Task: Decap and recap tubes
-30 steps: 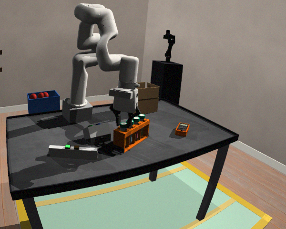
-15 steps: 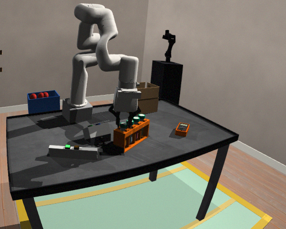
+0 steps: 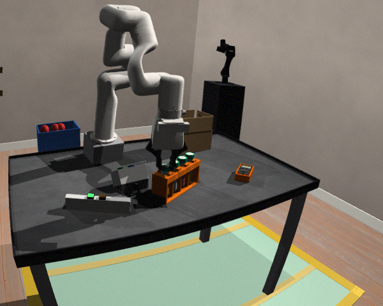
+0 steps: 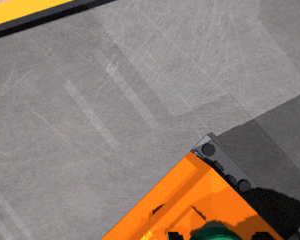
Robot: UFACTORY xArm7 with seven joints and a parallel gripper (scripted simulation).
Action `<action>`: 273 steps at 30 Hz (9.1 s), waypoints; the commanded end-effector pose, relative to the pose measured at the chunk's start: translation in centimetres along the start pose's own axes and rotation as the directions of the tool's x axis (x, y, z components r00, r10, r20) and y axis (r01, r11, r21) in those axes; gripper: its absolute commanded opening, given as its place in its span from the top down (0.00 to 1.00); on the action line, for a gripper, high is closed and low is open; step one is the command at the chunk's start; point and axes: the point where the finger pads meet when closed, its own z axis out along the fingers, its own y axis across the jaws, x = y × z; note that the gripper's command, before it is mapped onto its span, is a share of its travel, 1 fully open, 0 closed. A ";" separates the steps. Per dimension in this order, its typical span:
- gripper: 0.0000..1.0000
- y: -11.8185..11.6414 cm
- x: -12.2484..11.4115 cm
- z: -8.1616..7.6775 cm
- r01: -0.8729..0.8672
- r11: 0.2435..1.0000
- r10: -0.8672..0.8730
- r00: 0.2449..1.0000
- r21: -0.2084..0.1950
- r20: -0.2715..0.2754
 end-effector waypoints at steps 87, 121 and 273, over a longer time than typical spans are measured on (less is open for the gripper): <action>0.54 -0.1 0.1 0.0 -0.344 0.939 0.344 0.939 0.002 -0.005; 1.00 -0.1 0.1 0.0 -0.099 0.995 0.099 0.995 0.002 -0.002; 1.00 -0.1 0.1 0.2 -1.000 0.001 1.000 0.001 0.002 0.002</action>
